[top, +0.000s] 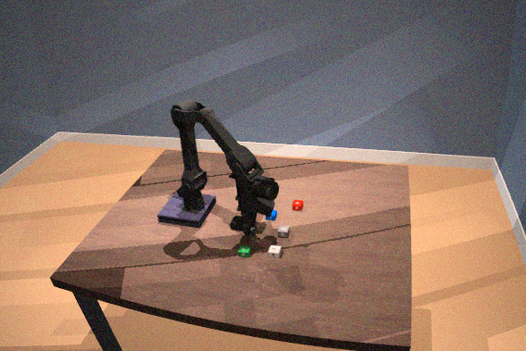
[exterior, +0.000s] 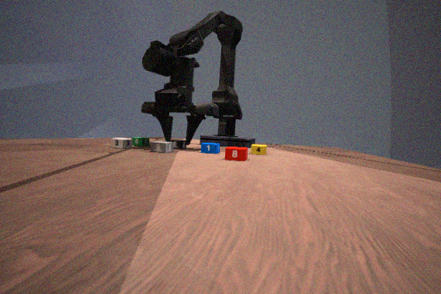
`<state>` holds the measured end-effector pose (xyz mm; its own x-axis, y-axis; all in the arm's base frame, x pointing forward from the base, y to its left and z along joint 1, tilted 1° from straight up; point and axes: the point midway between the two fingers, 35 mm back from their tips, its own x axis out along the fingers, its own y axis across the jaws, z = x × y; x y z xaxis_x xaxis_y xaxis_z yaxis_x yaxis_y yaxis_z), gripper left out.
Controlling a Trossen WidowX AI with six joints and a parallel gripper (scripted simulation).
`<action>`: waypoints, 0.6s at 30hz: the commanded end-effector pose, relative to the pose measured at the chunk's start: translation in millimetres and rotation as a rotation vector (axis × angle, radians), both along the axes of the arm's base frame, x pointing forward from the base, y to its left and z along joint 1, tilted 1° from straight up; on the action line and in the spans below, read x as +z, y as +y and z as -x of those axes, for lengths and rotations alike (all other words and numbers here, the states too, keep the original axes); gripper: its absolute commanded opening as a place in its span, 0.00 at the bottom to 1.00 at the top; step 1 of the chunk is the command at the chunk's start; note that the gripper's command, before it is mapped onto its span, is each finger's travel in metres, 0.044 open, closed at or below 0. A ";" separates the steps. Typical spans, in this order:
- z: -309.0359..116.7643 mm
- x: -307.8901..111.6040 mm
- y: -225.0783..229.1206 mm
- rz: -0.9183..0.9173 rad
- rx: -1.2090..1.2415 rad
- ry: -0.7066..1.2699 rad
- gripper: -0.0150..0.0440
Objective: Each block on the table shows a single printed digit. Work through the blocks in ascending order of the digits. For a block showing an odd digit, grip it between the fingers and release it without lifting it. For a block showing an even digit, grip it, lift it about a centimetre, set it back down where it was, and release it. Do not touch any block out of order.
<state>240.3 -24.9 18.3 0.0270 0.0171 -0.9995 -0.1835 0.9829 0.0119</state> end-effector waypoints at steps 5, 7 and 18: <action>0.6 -0.8 0.4 -0.001 0.002 0.002 0.93; 0.4 2.1 0.3 -0.001 0.002 0.002 0.93; -1.4 68.5 -1.4 -0.001 0.002 0.001 0.75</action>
<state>235.4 -25.1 60.9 -0.0020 0.0206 -0.9998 -0.1800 0.9835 0.0206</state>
